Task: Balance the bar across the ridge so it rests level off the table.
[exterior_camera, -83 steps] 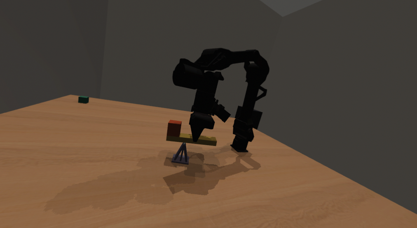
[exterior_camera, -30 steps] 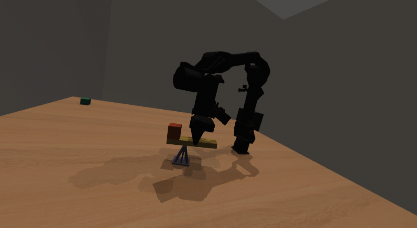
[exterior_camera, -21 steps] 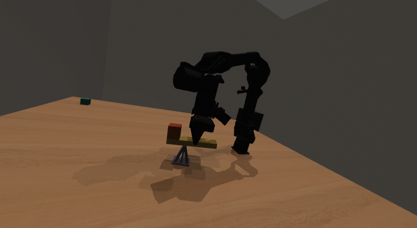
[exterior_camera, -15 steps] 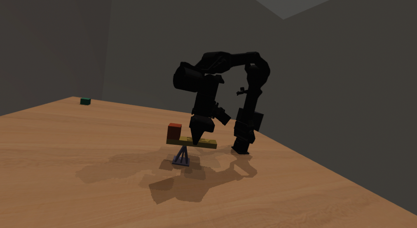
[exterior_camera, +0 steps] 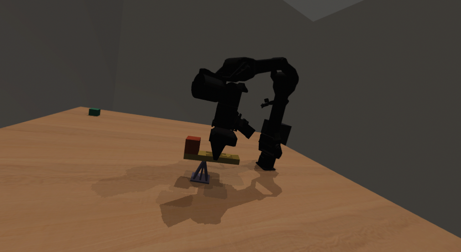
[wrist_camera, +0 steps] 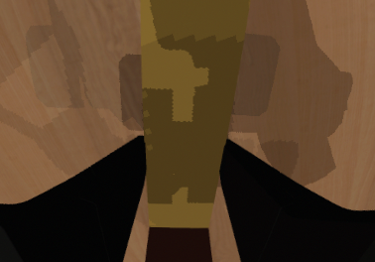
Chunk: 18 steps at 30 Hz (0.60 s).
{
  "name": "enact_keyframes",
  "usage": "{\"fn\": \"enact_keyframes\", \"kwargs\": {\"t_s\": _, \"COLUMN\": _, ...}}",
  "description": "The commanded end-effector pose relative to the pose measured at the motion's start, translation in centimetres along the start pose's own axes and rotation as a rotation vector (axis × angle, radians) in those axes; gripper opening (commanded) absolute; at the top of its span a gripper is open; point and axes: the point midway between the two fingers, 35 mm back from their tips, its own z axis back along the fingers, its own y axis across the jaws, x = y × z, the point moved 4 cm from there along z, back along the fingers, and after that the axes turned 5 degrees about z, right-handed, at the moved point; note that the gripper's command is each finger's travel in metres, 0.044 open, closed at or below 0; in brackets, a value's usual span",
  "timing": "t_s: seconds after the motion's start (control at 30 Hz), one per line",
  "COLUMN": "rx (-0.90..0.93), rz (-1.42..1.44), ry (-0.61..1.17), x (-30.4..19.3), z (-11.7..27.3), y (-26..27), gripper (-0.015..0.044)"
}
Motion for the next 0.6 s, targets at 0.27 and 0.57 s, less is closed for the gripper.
{"fn": "enact_keyframes", "kwargs": {"t_s": 0.27, "rx": 0.005, "rz": 0.006, "ry": -0.003, "x": 0.10, "z": -0.29, "y": 0.09, "gripper": 0.0000}}
{"fn": "enact_keyframes", "kwargs": {"t_s": 0.57, "rx": 0.005, "rz": 0.006, "ry": -0.003, "x": 0.12, "z": -0.38, "y": 0.09, "gripper": 0.0000}}
